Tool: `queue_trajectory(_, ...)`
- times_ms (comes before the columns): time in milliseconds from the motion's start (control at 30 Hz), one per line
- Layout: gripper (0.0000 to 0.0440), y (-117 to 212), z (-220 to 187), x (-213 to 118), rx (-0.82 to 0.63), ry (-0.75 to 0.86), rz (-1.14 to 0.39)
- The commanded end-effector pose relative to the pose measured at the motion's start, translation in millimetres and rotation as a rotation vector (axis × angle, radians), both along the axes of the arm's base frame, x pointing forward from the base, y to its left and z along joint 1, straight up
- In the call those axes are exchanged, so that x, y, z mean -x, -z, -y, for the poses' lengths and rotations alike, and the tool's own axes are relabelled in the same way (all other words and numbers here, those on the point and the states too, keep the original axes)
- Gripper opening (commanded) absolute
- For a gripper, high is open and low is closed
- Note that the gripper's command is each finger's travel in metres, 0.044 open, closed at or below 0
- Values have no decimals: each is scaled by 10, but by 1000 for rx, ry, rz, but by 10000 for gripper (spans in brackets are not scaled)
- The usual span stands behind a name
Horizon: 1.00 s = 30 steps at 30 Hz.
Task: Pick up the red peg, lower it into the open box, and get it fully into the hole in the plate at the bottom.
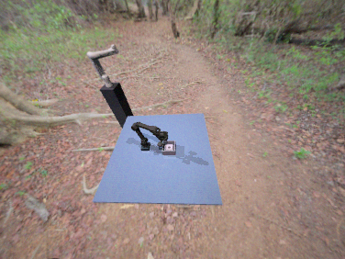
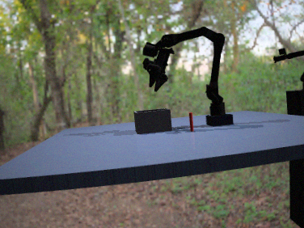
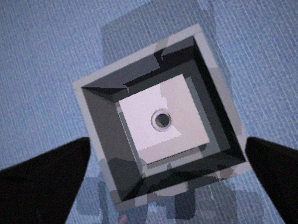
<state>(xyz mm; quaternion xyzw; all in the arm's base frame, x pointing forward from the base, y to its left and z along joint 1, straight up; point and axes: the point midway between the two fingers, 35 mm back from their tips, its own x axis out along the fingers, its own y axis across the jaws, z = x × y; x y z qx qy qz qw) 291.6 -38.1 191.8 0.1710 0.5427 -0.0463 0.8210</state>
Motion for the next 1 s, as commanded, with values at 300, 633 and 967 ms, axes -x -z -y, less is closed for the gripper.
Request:
queue_trajectory(300, 440, 108, -721, 574, -68, 289, -213)
queue_trajectory(633, 440, 384, -1071, 985, -44, 488, -356)
queue_trajectory(967, 440, 748, -1334, 1233, -5, 609, -421)
